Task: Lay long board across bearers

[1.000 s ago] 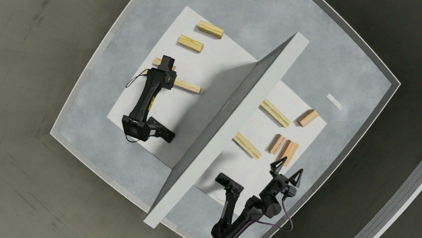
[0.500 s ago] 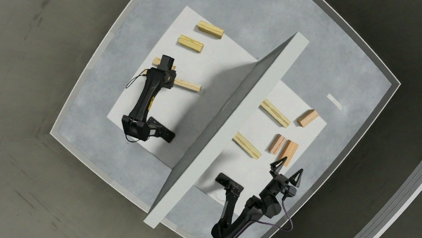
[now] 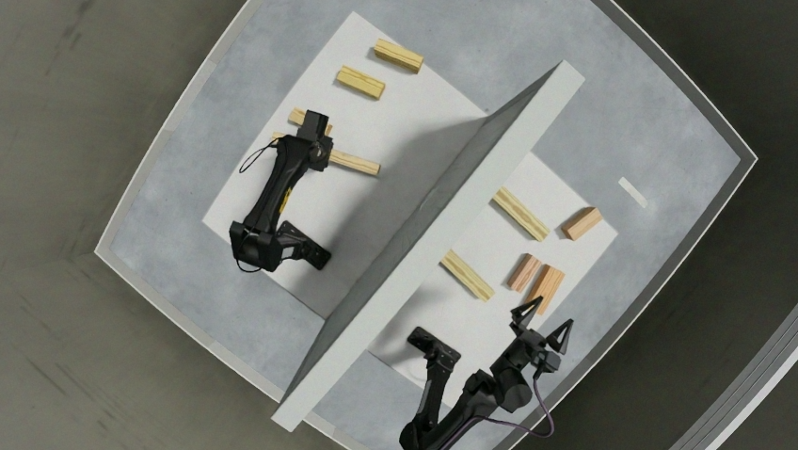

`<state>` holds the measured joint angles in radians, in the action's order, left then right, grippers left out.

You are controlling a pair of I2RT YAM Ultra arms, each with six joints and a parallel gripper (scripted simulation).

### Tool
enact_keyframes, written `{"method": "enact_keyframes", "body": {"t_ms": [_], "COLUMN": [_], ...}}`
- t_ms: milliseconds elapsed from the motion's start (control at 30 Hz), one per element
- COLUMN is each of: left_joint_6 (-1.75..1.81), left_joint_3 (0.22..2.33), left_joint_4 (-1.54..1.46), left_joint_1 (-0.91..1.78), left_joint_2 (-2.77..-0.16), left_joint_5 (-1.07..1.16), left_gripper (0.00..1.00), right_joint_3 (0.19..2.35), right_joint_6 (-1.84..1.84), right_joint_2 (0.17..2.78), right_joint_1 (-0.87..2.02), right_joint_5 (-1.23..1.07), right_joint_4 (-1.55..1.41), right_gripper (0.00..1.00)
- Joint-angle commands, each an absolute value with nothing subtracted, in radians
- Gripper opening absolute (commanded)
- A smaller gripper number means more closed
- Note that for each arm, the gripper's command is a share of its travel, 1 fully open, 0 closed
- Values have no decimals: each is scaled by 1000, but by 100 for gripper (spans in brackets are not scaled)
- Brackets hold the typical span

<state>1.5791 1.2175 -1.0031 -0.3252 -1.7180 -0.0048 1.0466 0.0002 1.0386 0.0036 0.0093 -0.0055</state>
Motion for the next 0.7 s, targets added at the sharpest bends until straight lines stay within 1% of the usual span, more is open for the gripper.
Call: {"method": "enact_keyframes", "body": {"t_ms": [0, 167, 233, 400, 667], "left_joint_6": [1580, 1572, 1572, 1570, 1568], "left_joint_3": [1160, 1026, 1026, 903, 772], "left_joint_4": [-863, -675, -675, -538, -391], "left_joint_1": [-325, -318, -318, -336, -313], "left_joint_2": [-1624, -1521, -1521, -1439, -1339], "left_joint_5": [-14, -14, -14, -18, -17], "left_gripper": [0, 0, 0, 0, 0], "right_joint_3": [1077, 1077, 1077, 1077, 1077], "right_joint_6": [-1, -1, -1, -1, -1], "right_joint_2": [1012, 1012, 1012, 1012, 1012], "right_joint_1": [-8, -8, -8, -8, -8], "right_joint_5": [14, 14, 14, 14, 14], "right_joint_4": [-22, -22, -22, -22, -22], "right_gripper": [100, 100, 100, 100, 100]}}
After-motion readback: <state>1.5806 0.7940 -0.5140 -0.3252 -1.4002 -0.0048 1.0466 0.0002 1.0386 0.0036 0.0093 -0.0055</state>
